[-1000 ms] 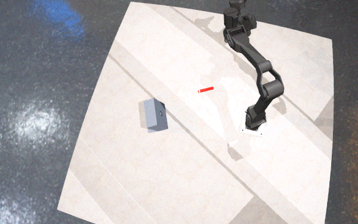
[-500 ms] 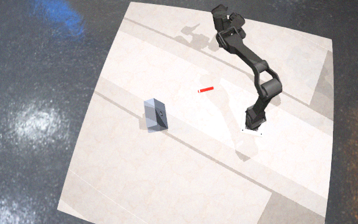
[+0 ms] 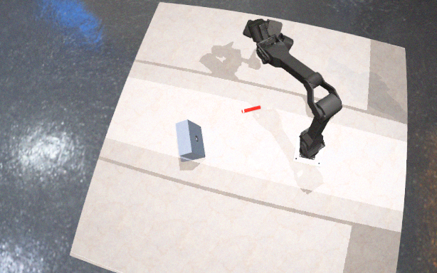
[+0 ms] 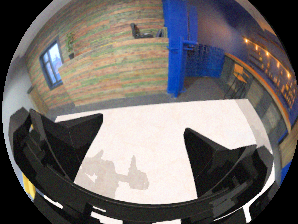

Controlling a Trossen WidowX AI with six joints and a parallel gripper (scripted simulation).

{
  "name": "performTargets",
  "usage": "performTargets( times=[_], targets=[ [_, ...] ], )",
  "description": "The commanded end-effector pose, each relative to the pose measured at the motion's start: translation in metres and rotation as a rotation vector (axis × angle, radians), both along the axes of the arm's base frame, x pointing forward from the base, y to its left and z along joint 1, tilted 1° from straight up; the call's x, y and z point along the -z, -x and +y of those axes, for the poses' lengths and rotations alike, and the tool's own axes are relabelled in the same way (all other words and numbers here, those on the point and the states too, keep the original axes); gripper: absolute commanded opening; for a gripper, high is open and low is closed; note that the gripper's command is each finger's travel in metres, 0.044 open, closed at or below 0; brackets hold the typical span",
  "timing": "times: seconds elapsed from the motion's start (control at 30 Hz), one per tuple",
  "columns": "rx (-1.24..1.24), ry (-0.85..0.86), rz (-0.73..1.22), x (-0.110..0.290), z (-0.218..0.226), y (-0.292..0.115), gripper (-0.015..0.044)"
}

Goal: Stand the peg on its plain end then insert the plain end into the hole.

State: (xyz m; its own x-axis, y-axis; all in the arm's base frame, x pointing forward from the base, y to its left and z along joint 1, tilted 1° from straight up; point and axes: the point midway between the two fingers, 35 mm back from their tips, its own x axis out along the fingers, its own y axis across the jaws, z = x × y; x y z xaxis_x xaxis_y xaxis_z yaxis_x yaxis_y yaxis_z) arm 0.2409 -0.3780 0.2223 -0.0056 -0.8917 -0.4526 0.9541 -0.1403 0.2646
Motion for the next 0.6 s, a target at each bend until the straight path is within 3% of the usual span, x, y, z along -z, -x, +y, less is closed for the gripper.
performTargets(
  times=[0.0, 0.57],
  targets=[
    [-0.105, -0.056, 0.110, 0.009, 0.011, -0.013, 0.0440],
    [-0.498, -0.244, 0.500, 0.048, 0.060, -0.045, 0.0440]
  ],
)
